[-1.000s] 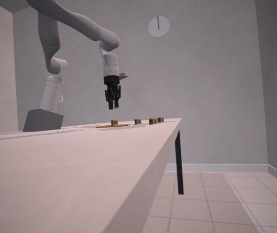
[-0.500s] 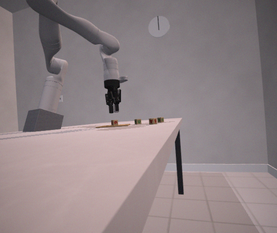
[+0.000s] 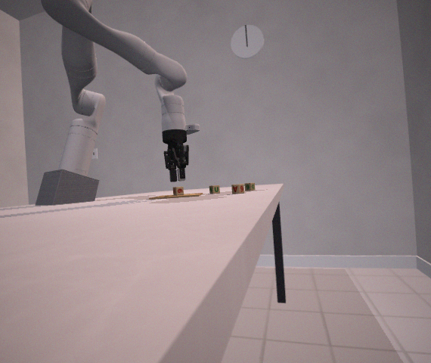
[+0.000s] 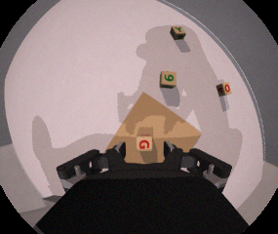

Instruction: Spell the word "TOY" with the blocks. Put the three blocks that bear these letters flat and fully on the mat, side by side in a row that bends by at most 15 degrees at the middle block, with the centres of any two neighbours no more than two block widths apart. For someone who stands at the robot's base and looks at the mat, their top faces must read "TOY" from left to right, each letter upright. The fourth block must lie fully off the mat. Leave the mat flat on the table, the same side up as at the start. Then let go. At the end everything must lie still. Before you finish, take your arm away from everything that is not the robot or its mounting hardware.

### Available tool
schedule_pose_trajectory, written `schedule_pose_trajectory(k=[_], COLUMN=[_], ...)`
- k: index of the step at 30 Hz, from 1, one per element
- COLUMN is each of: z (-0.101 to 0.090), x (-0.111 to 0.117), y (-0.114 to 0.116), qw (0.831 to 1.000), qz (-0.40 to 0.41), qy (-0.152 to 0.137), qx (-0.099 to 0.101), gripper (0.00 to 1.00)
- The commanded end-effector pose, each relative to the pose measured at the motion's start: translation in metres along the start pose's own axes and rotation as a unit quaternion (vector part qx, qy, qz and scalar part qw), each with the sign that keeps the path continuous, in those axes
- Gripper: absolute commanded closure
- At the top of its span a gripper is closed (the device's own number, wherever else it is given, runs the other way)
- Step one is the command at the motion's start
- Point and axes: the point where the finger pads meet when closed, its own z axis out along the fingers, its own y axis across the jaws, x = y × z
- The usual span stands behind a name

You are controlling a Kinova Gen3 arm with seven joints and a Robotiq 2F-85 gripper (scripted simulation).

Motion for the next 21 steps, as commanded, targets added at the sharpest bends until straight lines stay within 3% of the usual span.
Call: schedule_pose_trajectory(k=[1, 21], z=[0.0021, 0.0051], x=[0.0004, 0.0004], y=[-0.0007, -0.0006], qw=[1.0, 1.0], qz=[0.0, 0.0], qy=[0.0, 0.0], qx=[0.001, 0.001], gripper=[0.38, 0.38])
